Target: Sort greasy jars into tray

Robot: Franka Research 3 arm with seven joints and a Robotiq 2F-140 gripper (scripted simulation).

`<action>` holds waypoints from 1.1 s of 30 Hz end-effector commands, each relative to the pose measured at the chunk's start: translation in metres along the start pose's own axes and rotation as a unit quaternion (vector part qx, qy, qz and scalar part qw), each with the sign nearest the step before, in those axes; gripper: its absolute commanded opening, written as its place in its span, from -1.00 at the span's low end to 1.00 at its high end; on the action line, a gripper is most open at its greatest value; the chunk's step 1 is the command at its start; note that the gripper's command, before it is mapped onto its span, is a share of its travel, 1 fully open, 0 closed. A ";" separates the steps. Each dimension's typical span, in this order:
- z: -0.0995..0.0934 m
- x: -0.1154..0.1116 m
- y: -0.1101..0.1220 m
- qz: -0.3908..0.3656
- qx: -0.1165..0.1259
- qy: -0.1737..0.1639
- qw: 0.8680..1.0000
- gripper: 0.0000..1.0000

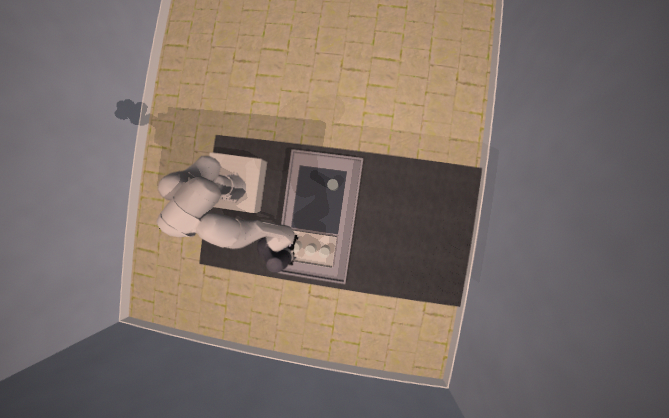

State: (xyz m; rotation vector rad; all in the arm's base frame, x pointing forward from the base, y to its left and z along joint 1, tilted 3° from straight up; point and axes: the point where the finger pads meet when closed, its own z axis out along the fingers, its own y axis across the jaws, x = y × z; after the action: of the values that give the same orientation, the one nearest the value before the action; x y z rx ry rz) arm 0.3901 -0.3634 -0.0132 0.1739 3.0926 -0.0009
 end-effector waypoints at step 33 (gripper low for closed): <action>-0.066 -0.002 -0.001 -0.003 0.001 -0.002 1.000 1.00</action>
State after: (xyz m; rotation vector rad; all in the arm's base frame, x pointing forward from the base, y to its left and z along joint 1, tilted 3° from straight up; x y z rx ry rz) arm 0.3944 -0.3697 0.0520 0.1376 3.0694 -0.0273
